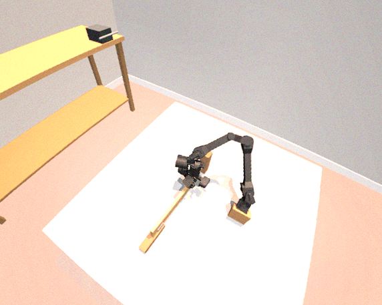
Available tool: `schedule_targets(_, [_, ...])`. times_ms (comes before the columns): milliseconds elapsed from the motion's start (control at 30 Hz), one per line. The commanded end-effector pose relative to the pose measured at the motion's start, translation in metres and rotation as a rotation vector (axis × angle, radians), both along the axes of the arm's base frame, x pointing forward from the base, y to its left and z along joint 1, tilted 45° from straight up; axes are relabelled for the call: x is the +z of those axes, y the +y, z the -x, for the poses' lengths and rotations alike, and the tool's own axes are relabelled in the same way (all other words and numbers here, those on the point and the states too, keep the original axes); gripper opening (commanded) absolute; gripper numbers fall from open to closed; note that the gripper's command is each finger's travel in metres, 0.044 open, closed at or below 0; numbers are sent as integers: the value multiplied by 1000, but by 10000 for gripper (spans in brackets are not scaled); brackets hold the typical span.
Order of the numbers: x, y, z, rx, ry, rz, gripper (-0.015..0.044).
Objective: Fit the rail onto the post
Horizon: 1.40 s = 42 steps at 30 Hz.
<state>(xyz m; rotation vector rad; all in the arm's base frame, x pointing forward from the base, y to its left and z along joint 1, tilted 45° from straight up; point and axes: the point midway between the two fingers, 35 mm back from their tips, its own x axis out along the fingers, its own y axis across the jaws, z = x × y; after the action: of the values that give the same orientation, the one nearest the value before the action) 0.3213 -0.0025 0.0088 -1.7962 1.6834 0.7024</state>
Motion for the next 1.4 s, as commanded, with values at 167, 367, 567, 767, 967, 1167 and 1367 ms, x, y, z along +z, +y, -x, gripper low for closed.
schedule_targets(167, [-5, -6, 0, 6, 3, 7, 387])
schedule_targets(367, [-5, -6, 0, 6, 3, 7, 230])
schedule_targets(567, [-5, -6, 0, 6, 3, 7, 72])
schedule_targets(767, [-5, -6, 0, 6, 3, 7, 32])
schedule_targets(967, [-5, -6, 0, 6, 3, 7, 0])
schedule_targets(1167, [-5, -6, 0, 6, 3, 7, 0])
schedule_targets(1367, [-4, -4, 1, 6, 3, 7, 0])
